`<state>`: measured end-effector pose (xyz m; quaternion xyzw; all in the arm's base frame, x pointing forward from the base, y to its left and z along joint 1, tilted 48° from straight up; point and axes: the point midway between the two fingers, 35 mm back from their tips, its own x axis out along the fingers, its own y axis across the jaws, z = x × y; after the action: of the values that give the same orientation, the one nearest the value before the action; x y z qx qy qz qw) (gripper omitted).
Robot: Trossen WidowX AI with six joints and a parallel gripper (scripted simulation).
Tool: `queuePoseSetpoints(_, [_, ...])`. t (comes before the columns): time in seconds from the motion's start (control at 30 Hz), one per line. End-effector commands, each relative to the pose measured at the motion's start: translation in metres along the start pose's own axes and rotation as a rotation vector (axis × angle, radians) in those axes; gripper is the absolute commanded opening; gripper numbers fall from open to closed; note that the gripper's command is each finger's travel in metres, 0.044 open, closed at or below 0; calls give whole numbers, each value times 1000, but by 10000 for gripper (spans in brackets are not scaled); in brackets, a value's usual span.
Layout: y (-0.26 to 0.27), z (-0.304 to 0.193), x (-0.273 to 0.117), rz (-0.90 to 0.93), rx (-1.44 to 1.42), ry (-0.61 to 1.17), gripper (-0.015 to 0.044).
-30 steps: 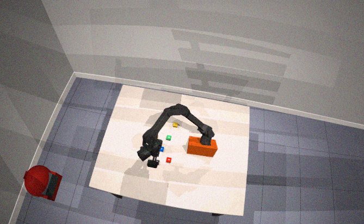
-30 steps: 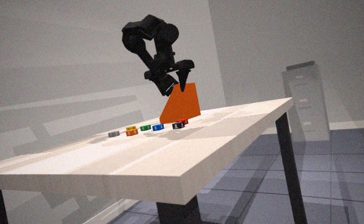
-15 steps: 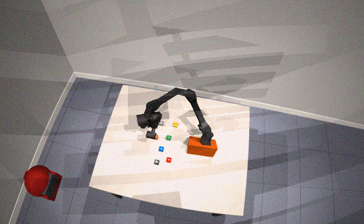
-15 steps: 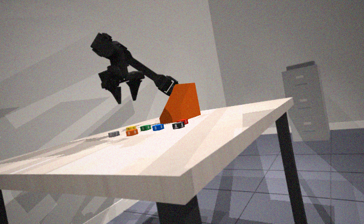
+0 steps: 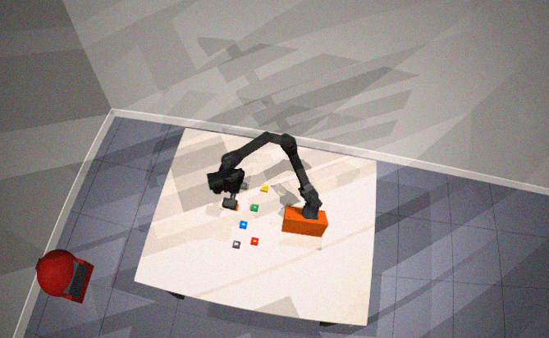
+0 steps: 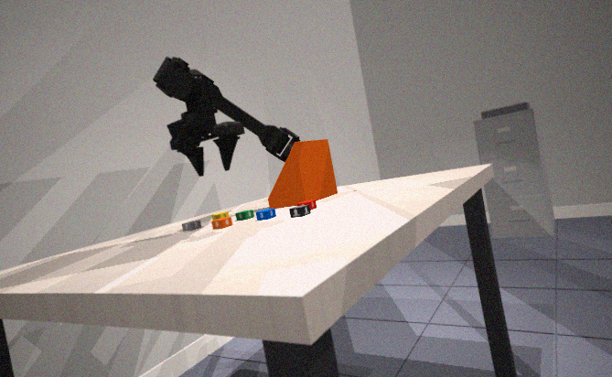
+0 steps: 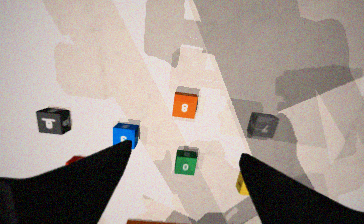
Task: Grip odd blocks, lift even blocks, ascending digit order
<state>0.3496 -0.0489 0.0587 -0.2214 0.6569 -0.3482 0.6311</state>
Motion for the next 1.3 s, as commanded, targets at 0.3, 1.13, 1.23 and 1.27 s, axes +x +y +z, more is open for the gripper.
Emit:
queuePoseSetpoints(0.3, [-62, -4, 0, 8, -13, 2, 400])
queuePoseSetpoints(1.13, [-126, -18, -1, -9, -6, -1, 400])
queuePoseSetpoints(1.23, [-126, -18, -1, -9, -6, -1, 400])
queuePoseSetpoints(1.27, [-123, -19, -1, -8, -6, -1, 400])
